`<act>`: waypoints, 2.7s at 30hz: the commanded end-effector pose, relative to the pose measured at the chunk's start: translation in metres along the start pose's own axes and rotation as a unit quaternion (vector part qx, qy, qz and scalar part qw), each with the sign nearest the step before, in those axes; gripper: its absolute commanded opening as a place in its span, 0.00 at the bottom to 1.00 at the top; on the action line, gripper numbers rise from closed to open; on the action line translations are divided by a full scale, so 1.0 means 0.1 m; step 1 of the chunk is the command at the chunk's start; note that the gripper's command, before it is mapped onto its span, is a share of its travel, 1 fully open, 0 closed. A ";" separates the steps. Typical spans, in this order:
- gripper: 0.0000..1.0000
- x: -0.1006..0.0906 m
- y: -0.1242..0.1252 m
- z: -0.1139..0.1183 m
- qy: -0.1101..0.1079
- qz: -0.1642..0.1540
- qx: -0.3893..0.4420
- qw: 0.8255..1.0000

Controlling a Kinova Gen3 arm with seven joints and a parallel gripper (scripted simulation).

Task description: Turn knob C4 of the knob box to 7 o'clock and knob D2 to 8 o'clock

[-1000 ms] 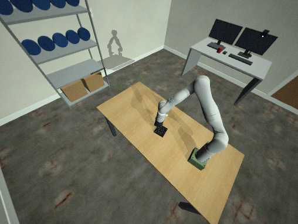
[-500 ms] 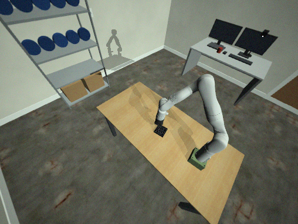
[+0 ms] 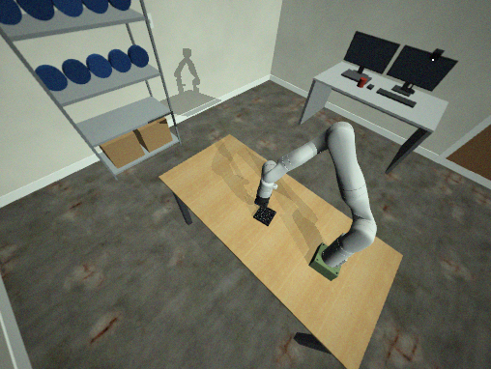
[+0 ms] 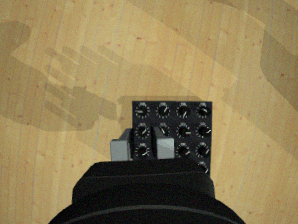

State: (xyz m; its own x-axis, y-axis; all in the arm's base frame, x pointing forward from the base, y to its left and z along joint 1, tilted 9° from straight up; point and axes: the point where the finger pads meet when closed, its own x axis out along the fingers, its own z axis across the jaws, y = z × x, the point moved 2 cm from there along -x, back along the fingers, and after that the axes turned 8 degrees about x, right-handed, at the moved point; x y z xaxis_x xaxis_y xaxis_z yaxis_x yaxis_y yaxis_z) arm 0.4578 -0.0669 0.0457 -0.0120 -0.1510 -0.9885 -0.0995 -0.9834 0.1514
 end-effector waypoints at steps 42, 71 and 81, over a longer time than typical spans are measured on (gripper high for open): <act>0.46 -0.10 0.07 0.10 -0.006 0.008 0.546 0.838; 0.46 -0.21 0.01 -0.01 0.001 -0.001 0.765 0.643; 0.46 -0.21 0.01 -0.01 0.001 -0.001 0.766 0.643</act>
State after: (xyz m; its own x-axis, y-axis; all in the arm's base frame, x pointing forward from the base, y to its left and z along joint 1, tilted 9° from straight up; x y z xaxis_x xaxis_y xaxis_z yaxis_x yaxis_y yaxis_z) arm 0.4588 -0.0645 0.0658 -0.0113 -0.1508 -0.9885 -0.9627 0.2690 -0.0300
